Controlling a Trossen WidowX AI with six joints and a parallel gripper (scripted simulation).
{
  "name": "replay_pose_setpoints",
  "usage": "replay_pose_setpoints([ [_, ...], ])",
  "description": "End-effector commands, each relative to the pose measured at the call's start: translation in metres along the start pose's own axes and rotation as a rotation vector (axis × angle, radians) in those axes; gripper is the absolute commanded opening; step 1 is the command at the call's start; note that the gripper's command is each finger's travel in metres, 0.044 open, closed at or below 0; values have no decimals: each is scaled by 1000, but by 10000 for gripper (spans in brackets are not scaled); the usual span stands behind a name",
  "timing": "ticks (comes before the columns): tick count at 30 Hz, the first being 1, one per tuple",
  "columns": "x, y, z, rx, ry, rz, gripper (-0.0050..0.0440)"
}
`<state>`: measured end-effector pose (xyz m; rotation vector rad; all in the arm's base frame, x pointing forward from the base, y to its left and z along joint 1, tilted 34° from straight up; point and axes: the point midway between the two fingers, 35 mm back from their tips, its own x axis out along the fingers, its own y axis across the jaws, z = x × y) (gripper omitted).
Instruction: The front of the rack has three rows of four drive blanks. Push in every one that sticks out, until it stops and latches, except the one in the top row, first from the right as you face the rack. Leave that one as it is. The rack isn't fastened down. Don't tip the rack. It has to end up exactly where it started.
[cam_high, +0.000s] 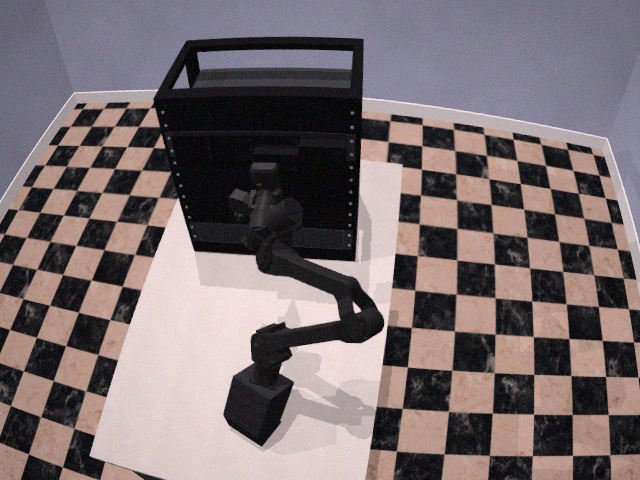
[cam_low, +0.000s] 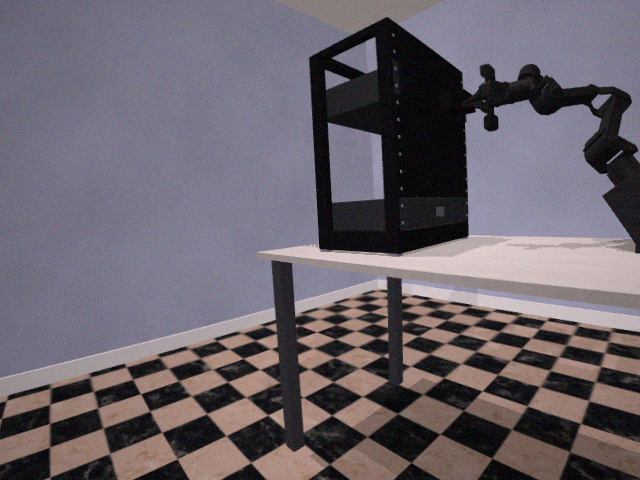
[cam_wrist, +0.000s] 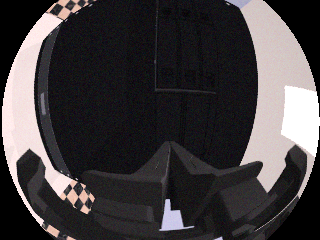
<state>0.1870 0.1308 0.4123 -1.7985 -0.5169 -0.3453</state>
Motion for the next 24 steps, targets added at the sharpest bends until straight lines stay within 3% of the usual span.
replay_pose_setpoints([
  [1, 2, -6, -4, 12, 9, -10, 0],
  [24, 5, -4, -9, 12, 9, -10, 0],
])
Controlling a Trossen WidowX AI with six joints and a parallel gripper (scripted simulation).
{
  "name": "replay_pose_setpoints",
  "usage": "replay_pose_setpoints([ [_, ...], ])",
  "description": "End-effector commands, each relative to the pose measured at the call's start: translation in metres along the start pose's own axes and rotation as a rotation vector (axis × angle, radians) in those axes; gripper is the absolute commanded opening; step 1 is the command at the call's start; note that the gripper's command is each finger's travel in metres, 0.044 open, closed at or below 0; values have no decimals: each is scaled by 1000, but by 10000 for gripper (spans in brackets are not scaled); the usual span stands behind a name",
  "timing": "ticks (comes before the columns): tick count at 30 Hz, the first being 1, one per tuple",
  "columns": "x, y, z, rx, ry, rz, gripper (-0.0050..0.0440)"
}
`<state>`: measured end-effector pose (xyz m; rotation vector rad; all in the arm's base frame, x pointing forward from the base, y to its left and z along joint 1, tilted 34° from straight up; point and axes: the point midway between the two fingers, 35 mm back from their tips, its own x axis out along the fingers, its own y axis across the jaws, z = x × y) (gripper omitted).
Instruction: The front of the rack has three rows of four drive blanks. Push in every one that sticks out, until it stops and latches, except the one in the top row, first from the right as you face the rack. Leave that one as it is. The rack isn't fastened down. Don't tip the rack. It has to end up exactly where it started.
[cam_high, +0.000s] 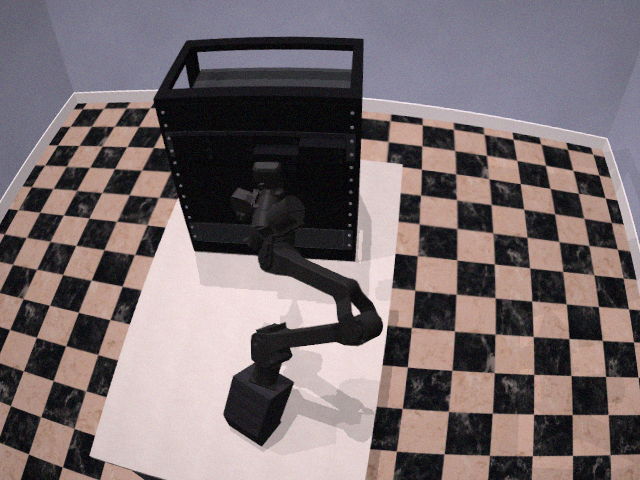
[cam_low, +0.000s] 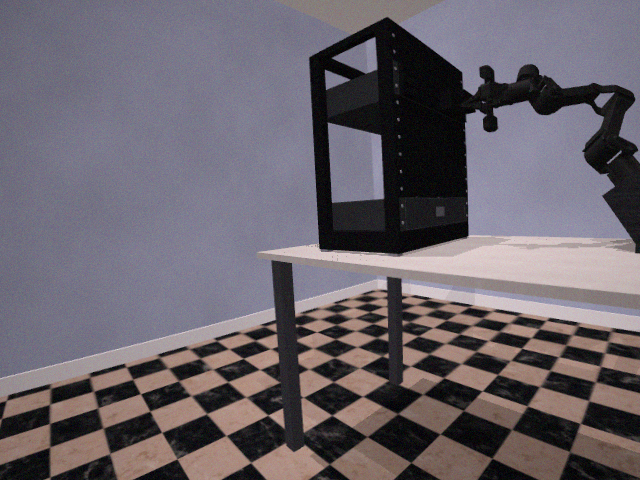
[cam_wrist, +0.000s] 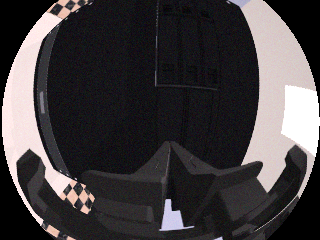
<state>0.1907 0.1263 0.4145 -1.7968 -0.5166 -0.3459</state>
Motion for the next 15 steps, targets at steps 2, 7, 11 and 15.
replay_pose_setpoints([
  [2, 1, -5, -4, 11, 8, -10, 0],
  [7, 1, -5, -4, 11, 8, -10, 0],
  [11, 3, -5, -4, 11, 8, -10, 0],
  [15, 10, -5, -5, 11, 8, -10, 0],
])
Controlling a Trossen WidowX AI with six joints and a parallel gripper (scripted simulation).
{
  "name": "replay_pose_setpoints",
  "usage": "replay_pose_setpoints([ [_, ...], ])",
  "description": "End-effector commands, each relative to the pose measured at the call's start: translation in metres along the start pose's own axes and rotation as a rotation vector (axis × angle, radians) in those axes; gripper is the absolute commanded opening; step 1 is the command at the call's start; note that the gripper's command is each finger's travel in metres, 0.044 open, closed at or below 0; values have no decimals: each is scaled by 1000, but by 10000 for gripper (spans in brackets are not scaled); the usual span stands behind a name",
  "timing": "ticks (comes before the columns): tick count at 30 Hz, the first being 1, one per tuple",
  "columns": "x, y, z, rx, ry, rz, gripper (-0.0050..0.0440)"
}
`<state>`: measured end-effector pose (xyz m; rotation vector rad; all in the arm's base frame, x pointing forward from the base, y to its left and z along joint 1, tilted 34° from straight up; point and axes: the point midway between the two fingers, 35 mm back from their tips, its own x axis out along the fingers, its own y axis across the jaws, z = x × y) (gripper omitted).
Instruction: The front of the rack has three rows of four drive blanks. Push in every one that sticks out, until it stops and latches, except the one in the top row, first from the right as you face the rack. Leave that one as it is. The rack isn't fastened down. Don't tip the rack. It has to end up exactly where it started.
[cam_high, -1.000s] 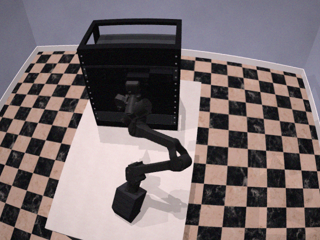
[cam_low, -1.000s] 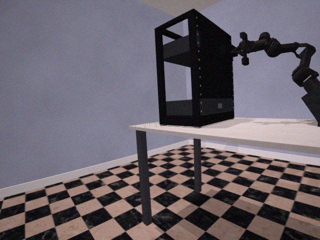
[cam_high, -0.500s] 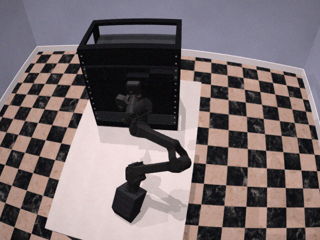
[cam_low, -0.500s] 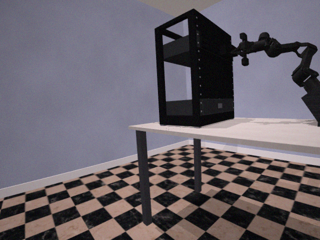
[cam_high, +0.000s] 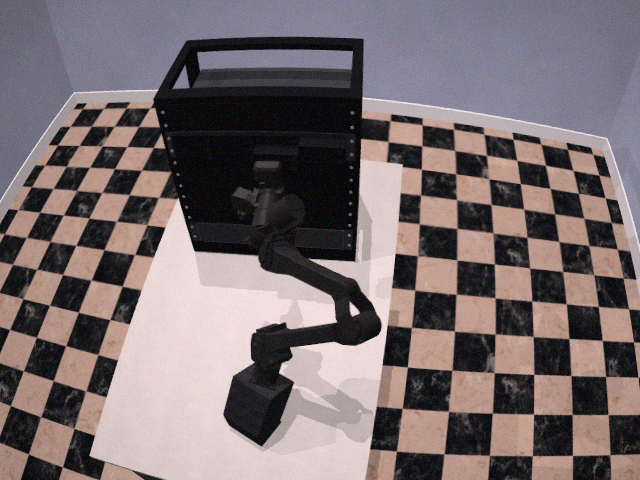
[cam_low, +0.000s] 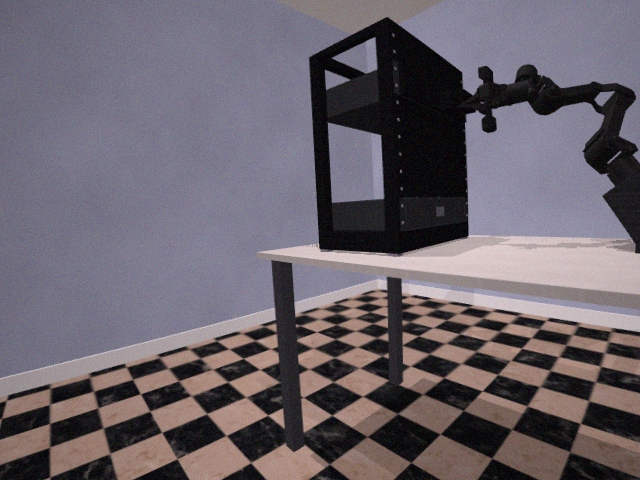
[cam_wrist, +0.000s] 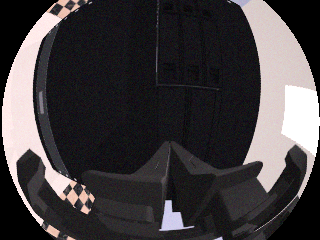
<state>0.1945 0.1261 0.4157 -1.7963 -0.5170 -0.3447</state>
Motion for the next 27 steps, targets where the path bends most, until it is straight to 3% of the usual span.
replay_pose_setpoints([
  [1, 7, -6, -4, 10, 8, -10, 0],
  [27, 17, -8, -5, 10, 8, -10, 0],
])
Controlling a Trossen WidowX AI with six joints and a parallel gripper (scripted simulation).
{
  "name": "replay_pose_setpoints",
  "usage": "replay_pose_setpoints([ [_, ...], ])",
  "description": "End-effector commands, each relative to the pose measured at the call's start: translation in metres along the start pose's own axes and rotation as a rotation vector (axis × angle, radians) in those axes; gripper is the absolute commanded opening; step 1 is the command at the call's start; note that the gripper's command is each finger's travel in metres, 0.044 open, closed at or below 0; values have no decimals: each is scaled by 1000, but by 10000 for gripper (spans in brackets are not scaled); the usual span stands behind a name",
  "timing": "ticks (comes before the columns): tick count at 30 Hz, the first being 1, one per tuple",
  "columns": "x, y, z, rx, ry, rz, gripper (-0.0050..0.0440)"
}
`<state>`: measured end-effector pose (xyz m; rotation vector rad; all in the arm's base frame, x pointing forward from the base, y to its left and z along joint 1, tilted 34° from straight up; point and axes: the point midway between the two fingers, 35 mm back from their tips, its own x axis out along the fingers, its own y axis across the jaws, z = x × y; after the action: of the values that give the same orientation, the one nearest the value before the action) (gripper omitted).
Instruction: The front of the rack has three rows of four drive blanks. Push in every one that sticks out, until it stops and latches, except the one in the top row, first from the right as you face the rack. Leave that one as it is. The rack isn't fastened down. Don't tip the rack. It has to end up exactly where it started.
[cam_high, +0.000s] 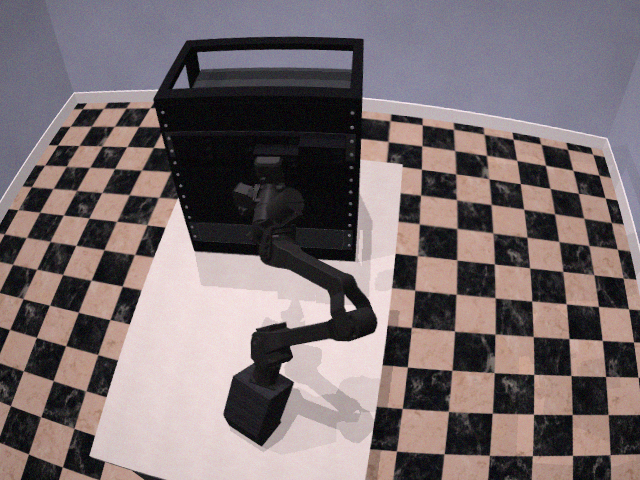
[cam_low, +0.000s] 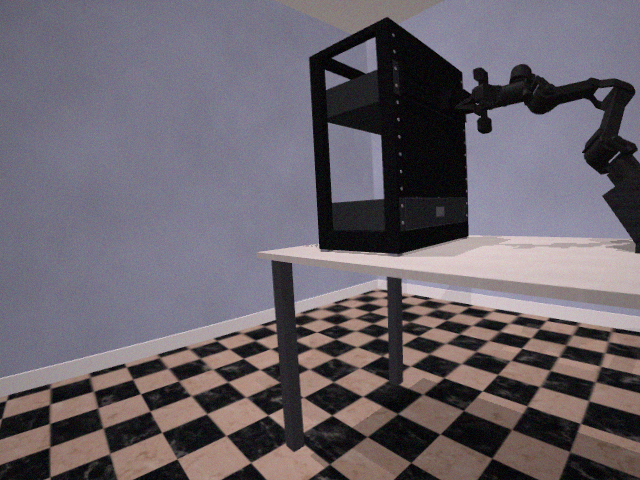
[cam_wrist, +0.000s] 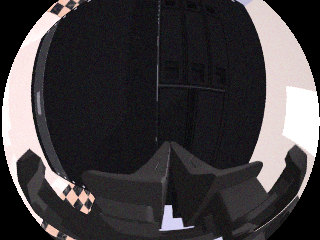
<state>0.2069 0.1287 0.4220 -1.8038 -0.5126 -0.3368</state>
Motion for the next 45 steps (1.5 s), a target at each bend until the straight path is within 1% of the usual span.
replay_pose_setpoints([
  [1, 3, -9, -6, 15, 13, -18, 0],
  [8, 13, -11, -7, 15, 13, -18, 0],
  [45, 13, -11, -7, 15, 13, -18, 0],
])
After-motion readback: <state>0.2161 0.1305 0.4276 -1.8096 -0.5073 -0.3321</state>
